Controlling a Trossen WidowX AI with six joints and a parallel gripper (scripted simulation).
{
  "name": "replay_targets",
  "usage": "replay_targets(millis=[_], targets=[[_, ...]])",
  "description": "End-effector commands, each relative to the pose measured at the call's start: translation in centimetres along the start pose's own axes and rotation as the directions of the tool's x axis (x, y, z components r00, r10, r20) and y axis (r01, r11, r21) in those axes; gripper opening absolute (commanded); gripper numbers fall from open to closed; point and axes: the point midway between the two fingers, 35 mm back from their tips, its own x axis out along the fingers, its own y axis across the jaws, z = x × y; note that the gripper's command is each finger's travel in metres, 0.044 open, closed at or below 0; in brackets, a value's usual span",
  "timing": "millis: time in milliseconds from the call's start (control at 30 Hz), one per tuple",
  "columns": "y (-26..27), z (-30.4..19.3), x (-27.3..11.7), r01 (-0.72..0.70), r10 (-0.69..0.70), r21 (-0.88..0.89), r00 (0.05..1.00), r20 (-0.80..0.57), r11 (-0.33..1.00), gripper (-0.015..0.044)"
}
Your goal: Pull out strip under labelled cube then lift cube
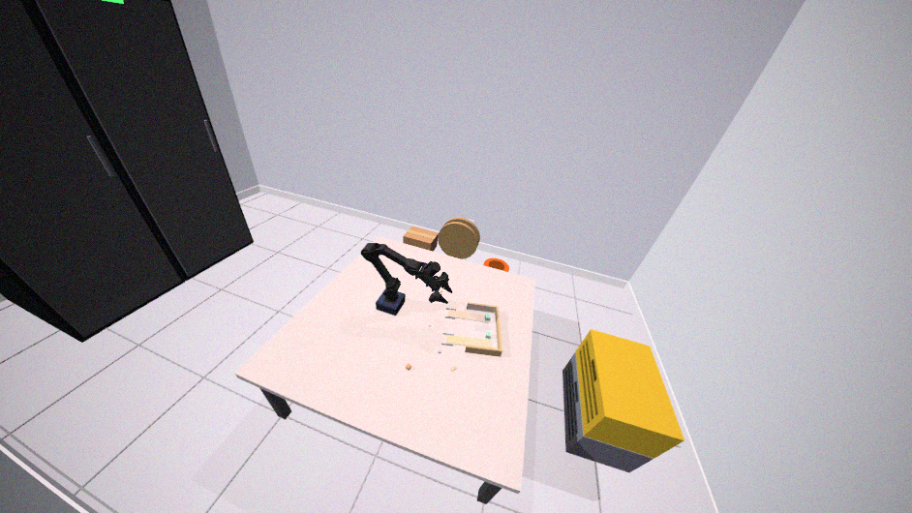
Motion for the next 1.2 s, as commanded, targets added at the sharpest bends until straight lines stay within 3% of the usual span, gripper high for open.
replay_targets(millis=[0,267,333,500,767,1000,1167], targets=[[0.4,-0.5,0.2,-0.004,0.004,-0.003,1.000,-0.012,1.000,0.0400],[0.4,-0.5,0.2,-0.004,0.004,-0.003,1.000,-0.012,1.000,0.0400],[0.6,-0.6,0.5,-0.010,0.009,-0.006,0.999,-0.043,1.000,0.0348],[2.4,-1.1,3.3,-0.050,0.041,-0.029,0.962,-0.268,0.998,0.0216],[5.6,-3.5,7.5,-0.107,0.047,-0.062,0.793,-0.608,0.992,0.0006],[8.1,-6.6,10.1,-0.141,0.007,-0.092,0.580,-0.815,0.986,0.0000],[8.2,-6.7,10.2,-0.142,0.006,-0.092,0.574,-0.819,0.986,0.0000]])
